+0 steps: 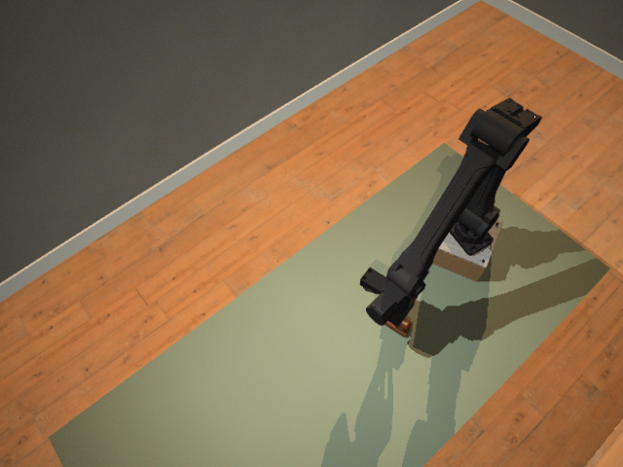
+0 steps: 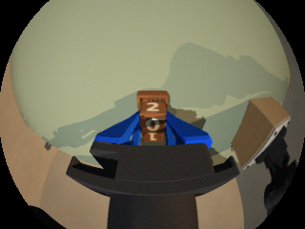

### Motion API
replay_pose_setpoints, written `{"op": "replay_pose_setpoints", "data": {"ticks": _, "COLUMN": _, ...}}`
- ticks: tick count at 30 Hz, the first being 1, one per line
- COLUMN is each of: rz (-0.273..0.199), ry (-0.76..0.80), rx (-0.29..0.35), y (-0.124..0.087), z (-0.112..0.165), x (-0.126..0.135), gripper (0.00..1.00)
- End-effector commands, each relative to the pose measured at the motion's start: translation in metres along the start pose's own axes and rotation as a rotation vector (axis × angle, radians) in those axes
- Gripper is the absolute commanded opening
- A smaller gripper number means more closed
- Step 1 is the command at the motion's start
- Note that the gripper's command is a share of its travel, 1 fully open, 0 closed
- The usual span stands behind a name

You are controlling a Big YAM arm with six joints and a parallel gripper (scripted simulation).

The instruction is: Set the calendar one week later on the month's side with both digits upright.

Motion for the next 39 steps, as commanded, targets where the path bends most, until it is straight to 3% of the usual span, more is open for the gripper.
{"op": "replay_pose_setpoints", "data": {"ticks": 1, "rz": -0.02, "ry": -0.014, "rx": -0.014, "y": -0.003, "z": -0.001, "x": 0.009, "gripper": 0.27}}
{"op": "replay_pose_setpoints", "data": {"ticks": 32, "rz": -0.01, "ry": -0.013, "rx": -0.009, "y": 0.006, "z": 0.001, "x": 0.005, "gripper": 0.27}}
{"op": "replay_pose_setpoints", "data": {"ticks": 33, "rz": -0.026, "ry": -0.014, "rx": -0.016, "y": 0.0, "z": -0.001, "x": 0.011, "gripper": 0.27}}
{"op": "replay_pose_setpoints", "data": {"ticks": 39, "rz": -0.01, "ry": -0.014, "rx": -0.009, "y": 0.01, "z": 0.001, "x": 0.006, "gripper": 0.27}}
Point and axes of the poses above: the point where the finger pads meet when closed, its own y axis out along the fingers, its own x axis across the jaws, z = x × y, the point moved 1 cm from there along -y, back along the fingers, and after that the axes turned 14 degrees about -y, right-handed, at the moved point
